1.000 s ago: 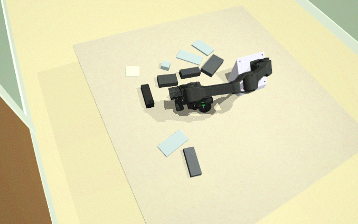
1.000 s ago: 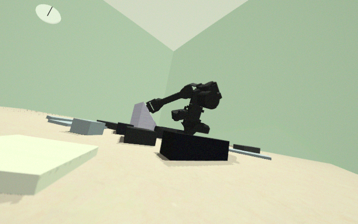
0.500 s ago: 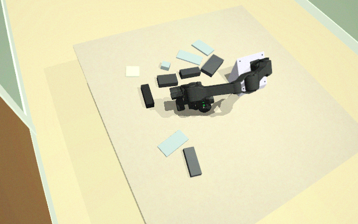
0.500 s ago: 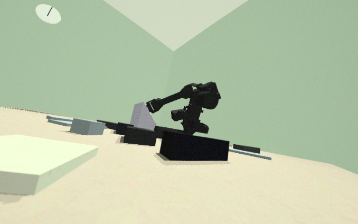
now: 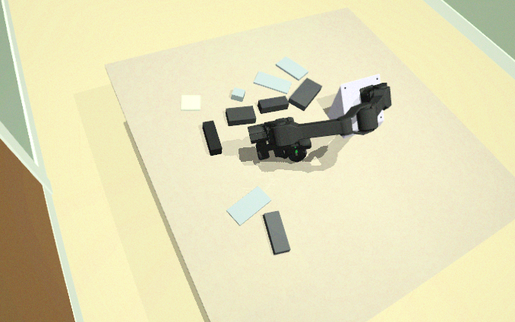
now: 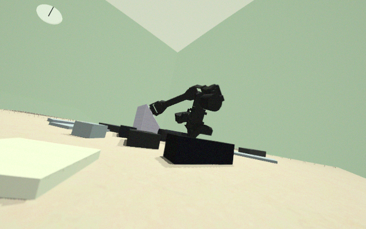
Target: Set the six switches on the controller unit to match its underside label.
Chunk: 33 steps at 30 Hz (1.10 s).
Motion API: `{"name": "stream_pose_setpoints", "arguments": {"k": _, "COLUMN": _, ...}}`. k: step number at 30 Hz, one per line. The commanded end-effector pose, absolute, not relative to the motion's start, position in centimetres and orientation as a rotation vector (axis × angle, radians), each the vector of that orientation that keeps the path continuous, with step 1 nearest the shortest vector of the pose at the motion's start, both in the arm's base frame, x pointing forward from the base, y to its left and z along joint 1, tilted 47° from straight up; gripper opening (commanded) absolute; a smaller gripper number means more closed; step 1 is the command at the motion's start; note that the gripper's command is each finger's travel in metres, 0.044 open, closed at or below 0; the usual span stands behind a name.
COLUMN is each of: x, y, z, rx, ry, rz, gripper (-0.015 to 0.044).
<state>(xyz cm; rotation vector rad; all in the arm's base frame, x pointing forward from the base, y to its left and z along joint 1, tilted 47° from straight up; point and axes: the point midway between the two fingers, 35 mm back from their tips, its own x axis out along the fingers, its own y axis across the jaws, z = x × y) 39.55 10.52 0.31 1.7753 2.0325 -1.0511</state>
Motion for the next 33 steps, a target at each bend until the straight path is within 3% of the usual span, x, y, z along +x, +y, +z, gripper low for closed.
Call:
{"name": "stream_pose_setpoints", "arguments": {"k": 1, "x": 38.6, "y": 10.8, "z": 0.2, "rx": 1.772, "ry": 2.045, "rz": -1.079, "gripper": 0.0000}}
{"name": "stream_pose_setpoints", "arguments": {"k": 33, "x": 36.1, "y": 11.5, "z": 0.8, "rx": 1.772, "ry": 2.046, "rz": -1.080, "gripper": 0.0000}}
